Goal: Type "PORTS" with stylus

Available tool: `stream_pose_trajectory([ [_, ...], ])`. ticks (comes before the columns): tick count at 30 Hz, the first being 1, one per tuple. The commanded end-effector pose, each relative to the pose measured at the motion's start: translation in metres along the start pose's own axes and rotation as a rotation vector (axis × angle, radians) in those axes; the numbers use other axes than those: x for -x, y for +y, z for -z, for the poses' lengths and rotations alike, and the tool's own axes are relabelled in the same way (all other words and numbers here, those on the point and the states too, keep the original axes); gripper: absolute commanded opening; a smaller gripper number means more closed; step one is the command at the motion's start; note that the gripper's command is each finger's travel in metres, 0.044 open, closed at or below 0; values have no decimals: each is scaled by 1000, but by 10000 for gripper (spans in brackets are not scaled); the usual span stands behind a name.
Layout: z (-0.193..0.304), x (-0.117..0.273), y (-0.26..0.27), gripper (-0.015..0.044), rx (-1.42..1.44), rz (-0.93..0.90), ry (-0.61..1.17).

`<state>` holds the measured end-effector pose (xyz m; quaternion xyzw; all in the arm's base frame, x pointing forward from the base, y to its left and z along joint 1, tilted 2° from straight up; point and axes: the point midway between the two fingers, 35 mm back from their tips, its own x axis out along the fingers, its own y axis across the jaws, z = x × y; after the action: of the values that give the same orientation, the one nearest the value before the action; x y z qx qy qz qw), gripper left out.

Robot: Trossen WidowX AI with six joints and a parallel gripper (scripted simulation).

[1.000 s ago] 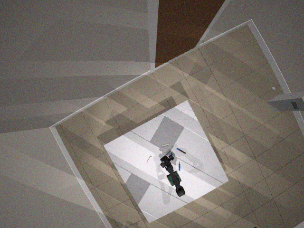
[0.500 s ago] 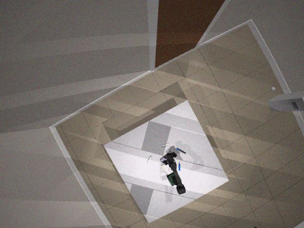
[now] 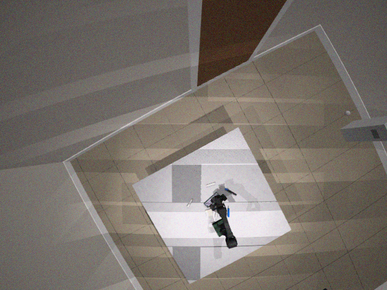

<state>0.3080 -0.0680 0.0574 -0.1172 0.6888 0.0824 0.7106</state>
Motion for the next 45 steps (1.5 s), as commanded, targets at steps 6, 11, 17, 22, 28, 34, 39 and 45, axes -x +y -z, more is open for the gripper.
stream_pose_trajectory([
  [6, 13, -1, 12, 0, 0, -1, 0],
  [11, 13, -1, 14, 0, 0, -1, 0],
  [17, 12, -1, 80, 0, 0, -7, 0],
  [22, 13, -1, 82, 0, 0, -7, 0],
  [28, 12, 2, 82, 0, 2, -6, -1],
  [34, 13, 59, 82, 0, 0, -7, -1],
  [39, 10, 56, 81, 0, 3, -5, -13],
  [45, 10, 56, 81, 53, 3, -5, -13],
])
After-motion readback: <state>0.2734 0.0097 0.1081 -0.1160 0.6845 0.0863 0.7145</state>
